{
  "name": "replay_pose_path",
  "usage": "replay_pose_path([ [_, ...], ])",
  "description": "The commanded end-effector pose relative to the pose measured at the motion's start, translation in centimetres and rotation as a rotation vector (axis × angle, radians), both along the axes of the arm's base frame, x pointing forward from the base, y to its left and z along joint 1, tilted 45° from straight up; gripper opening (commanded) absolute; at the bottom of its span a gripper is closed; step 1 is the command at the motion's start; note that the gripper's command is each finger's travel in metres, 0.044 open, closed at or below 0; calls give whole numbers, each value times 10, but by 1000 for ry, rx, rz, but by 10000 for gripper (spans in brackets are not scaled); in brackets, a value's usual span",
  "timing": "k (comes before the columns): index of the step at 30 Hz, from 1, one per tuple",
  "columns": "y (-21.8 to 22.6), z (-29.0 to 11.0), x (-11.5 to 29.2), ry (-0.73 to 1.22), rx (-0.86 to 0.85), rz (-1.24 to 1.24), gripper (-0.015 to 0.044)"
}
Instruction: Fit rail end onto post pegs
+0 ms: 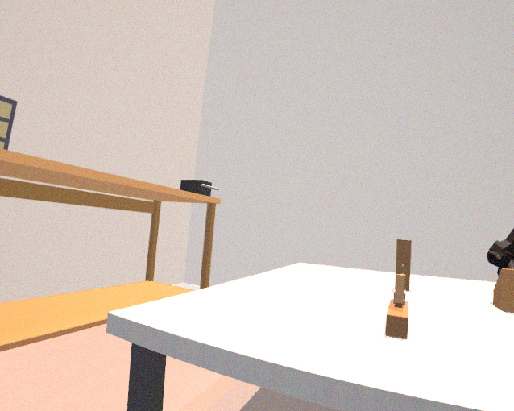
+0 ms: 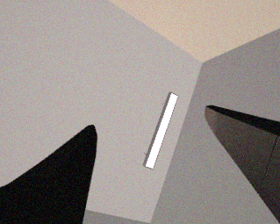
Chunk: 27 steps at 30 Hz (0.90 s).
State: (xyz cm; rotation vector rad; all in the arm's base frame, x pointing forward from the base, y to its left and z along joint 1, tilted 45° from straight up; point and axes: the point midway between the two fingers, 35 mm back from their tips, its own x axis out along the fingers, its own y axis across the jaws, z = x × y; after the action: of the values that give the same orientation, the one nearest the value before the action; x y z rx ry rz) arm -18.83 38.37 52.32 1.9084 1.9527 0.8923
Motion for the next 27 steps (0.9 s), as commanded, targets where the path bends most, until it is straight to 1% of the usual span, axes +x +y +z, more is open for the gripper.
replay_pose_path([
  [1,-1,1,0,2,3,2,426],
  [2,-3,4,-1,8,13,8,440],
  [5,-22,26,-2,48,81,51,440],
  [10,-79,83,2,165,271,165,440],
  [14,-114,114,34,219,416,166,440],
  [21,-186,159,59,359,627,285,440],
  [23,-211,170,69,421,698,340,440],
  [27,-266,192,104,537,862,422,440],
])
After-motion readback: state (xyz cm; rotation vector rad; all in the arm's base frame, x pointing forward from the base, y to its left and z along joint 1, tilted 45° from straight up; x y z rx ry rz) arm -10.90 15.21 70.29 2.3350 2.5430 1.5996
